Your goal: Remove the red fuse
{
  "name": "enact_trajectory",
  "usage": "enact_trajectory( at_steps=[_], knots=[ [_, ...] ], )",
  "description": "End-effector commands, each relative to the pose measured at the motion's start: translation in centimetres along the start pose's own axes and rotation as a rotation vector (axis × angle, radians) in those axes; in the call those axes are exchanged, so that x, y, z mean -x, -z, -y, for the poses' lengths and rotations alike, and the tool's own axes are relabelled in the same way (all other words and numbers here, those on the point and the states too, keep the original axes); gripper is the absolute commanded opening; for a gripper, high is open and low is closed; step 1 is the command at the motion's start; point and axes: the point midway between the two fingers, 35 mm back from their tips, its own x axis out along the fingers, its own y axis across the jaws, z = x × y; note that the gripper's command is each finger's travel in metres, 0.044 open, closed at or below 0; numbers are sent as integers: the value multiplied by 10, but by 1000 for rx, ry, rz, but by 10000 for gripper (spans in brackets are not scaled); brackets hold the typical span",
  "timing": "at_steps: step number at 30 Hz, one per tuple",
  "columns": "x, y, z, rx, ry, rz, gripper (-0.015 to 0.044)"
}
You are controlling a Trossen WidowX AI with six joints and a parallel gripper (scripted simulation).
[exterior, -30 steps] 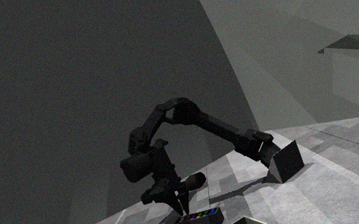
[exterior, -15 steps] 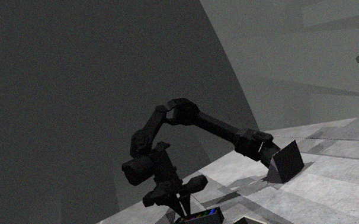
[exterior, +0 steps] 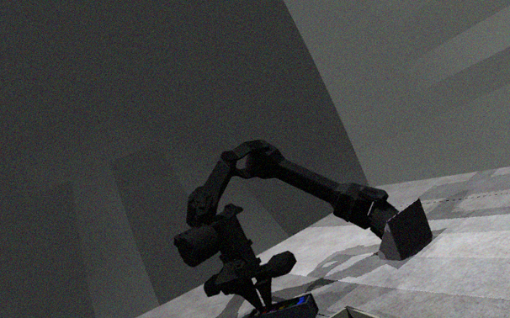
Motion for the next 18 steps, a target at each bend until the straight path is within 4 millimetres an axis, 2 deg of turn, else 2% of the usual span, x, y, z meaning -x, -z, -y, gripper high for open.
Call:
enact_trajectory(
  at_steps=[1,4,14,18],
  knots=[
    [-3,0,0,5,7,-2,71],
    [-4,0,0,5,7,-2,71],
    [-3,0,0,0,0,-1,4],
    [-3,0,0,0,0,-1,0]
  ],
)
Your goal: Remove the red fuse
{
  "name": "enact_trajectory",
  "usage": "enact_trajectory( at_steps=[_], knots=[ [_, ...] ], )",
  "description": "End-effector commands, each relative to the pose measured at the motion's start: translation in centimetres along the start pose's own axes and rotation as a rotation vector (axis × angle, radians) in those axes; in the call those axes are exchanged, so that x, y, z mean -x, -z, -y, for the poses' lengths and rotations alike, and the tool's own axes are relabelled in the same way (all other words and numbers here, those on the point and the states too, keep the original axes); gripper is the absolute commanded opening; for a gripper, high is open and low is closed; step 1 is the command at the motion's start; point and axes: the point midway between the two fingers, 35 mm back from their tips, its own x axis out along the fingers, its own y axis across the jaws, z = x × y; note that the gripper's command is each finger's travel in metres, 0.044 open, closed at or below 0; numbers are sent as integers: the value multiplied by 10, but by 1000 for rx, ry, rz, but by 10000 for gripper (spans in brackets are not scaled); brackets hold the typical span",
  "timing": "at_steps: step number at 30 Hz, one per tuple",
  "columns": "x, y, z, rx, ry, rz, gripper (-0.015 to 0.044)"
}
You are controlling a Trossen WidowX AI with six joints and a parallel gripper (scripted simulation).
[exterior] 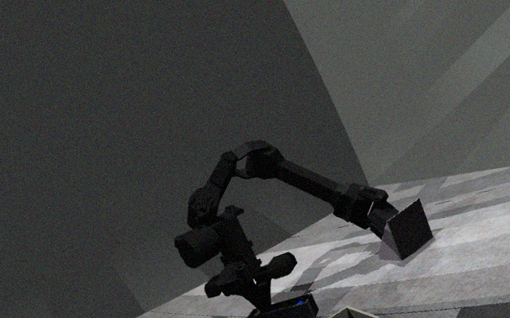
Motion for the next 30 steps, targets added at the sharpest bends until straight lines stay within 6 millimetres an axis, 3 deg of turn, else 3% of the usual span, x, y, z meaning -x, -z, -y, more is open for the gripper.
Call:
enact_trajectory(
  at_steps=[1,30],
  knots=[
    [0,0,0,0,0,0,0],
    [15,-1,0,2,1,0,0]
  ],
)
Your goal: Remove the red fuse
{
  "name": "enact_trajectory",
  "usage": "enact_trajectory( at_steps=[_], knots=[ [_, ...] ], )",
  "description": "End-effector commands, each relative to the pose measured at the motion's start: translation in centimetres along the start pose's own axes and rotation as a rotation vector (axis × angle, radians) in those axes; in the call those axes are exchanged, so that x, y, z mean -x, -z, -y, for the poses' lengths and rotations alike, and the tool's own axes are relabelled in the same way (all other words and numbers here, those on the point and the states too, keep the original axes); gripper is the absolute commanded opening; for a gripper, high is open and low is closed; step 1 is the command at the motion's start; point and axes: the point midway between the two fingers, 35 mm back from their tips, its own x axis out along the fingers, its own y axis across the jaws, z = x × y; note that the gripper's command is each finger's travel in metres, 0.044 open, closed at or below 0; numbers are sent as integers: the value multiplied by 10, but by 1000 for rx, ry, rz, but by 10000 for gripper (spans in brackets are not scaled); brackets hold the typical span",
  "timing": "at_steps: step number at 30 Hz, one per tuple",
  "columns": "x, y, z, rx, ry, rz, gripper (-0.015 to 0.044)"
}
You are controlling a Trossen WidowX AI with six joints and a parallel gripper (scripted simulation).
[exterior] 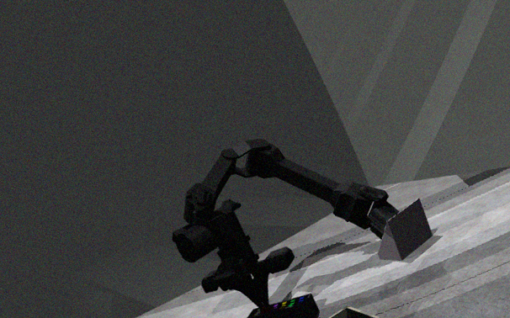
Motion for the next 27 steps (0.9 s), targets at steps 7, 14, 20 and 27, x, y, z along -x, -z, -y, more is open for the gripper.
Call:
enact_trajectory(
  at_steps=[7,14,20,27],
  knots=[
    [6,-1,0,-3,-2,5,0],
    [9,-1,0,-3,-2,5,0],
    [12,-1,0,-2,-1,4,0],
    [16,-1,0,-2,-1,4,0]
  ],
)
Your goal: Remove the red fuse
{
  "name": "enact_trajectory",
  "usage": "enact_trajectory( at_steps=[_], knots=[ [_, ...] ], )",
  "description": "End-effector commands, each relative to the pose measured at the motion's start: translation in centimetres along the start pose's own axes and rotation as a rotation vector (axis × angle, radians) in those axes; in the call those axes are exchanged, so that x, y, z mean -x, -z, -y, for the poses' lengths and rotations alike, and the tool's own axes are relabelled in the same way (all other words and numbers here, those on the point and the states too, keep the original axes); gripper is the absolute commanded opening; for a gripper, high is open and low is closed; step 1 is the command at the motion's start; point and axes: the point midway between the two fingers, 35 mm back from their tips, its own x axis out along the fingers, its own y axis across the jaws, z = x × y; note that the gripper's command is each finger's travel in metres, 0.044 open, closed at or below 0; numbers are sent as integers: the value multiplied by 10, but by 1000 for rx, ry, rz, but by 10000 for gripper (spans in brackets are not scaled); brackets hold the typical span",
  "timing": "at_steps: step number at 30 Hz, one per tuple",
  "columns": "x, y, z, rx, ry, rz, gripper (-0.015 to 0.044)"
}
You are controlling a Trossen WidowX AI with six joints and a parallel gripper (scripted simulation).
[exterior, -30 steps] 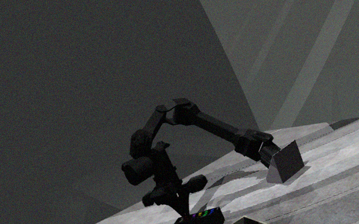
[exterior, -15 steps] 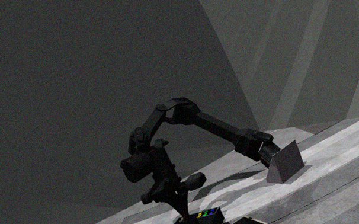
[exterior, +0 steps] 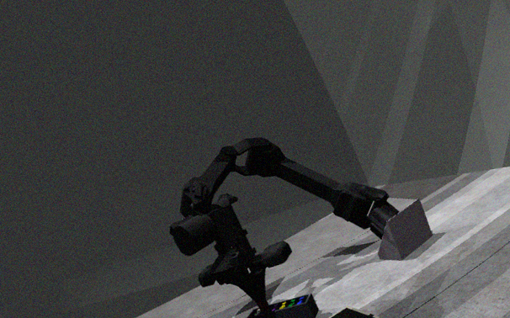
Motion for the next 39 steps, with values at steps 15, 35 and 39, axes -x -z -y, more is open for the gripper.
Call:
enact_trajectory(
  at_steps=[15,35,39],
  knots=[
    [10,-1,-1,-3,-3,4,0],
    [33,0,-1,-2,-3,4,0],
    [35,0,-1,-2,-3,4,0]
  ],
)
